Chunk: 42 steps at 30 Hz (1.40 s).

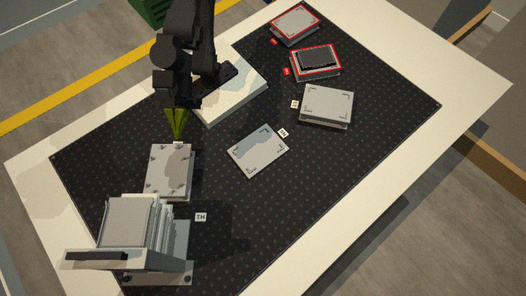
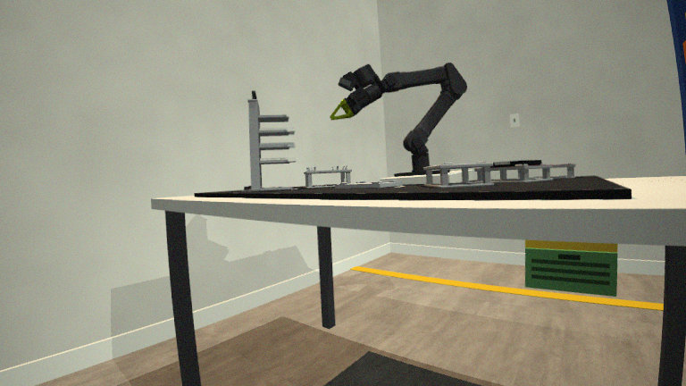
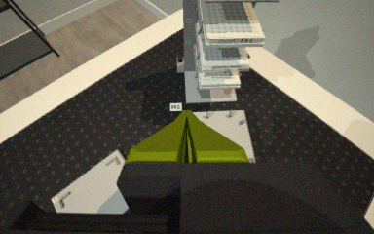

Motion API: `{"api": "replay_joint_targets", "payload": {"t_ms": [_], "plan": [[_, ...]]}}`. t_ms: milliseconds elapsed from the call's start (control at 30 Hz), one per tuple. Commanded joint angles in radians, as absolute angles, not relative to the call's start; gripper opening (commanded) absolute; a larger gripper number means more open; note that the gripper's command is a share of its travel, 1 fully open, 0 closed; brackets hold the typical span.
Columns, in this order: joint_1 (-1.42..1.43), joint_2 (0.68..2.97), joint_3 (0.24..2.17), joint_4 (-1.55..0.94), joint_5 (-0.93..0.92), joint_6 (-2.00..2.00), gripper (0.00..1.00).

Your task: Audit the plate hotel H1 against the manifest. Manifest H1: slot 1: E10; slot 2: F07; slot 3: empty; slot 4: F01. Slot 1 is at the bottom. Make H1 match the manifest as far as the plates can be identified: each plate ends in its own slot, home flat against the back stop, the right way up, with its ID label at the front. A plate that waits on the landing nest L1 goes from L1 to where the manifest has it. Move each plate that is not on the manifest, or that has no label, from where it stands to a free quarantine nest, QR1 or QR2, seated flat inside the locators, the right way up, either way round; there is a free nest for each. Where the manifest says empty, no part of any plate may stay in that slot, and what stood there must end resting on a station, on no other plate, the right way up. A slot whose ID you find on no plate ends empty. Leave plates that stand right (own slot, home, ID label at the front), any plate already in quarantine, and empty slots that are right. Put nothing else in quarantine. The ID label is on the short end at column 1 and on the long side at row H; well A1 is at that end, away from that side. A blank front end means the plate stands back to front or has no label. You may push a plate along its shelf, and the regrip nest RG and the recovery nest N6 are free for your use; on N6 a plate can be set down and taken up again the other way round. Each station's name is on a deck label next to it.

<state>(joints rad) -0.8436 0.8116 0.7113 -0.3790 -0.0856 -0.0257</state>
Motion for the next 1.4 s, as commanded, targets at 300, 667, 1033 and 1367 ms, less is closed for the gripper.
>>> {"api": "replay_joint_targets", "payload": {"t_ms": [300, 667, 1033, 1367], "plan": [[-1.071, 0.847, 0.732, -0.377, -0.329, -0.157, 0.0], [-1.257, 0.915, 0.762, -0.379, -0.49, -0.258, 0.0], [-1.317, 0.95, 0.858, -0.458, -0.541, -0.294, 1.0], [-1.335, 0.979, 1.005, -0.582, -0.557, -0.305, 1.0]]}}
